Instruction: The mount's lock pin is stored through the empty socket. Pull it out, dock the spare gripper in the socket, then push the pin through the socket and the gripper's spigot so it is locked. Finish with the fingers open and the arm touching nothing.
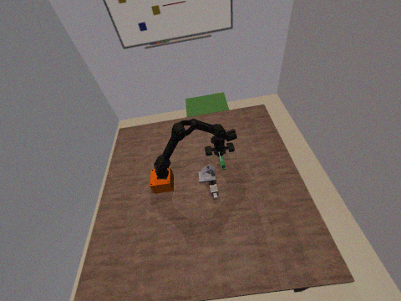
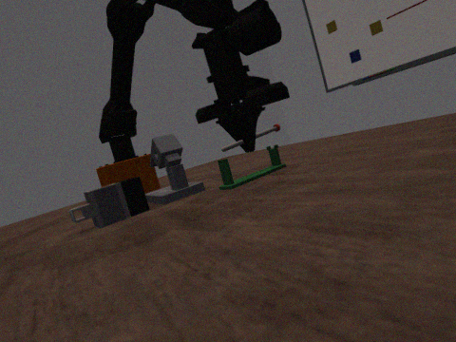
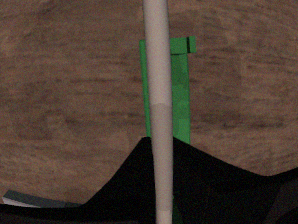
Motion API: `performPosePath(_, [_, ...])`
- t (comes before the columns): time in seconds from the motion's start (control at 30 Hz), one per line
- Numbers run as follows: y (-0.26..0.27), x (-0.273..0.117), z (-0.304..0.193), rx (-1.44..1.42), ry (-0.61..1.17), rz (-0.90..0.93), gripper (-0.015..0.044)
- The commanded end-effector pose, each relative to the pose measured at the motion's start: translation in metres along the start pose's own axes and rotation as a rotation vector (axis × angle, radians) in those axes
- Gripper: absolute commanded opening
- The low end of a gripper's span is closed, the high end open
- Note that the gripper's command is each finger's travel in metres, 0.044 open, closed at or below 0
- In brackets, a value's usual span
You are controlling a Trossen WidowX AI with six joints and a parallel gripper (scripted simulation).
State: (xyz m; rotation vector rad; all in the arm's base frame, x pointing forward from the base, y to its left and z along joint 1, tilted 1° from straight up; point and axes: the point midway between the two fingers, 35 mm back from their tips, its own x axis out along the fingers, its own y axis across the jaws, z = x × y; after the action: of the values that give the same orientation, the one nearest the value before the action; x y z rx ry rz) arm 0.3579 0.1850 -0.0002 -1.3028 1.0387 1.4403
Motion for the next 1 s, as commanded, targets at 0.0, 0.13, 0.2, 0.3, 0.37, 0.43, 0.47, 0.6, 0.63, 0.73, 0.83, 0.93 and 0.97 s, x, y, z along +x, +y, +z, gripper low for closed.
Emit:
performPosePath(0.0, [-0.004,-0.006,-0.01,-0.004,-0.001,-0.007,0.0])
performPosePath(0.13, [-0.007,-0.011,-0.022,-0.008,0.001,-0.007,0.0])
performPosePath(0.2, [-0.008,-0.013,-0.028,-0.01,0.001,-0.007,0.0])
performPosePath(0.3, [-0.009,-0.016,-0.035,-0.012,0.002,-0.007,0.0])
performPosePath(0.37, [-0.009,-0.016,-0.036,-0.012,0.002,-0.007,0.0])
performPosePath(0.43, [-0.009,-0.014,-0.036,-0.012,0.002,-0.006,0.0])
performPosePath(0.47, [-0.009,-0.013,-0.036,-0.012,0.002,-0.005,0.0])
performPosePath(0.6, [-0.01,-0.007,-0.037,-0.013,0.002,-0.002,0.0])
performPosePath(0.63, [-0.01,-0.005,-0.037,-0.013,0.001,-0.001,0.0])
performPosePath(0.73, [-0.01,-0.001,-0.037,-0.013,0.0,-0.003,0.0])
performPosePath(0.83, [-0.01,0.003,-0.038,-0.013,-0.001,-0.007,0.0])
performPosePath(0.93, [-0.011,0.007,-0.038,-0.013,-0.001,-0.009,0.0])
performPosePath(0.97, [-0.011,0.008,-0.038,-0.013,-0.002,-0.01,0.0])
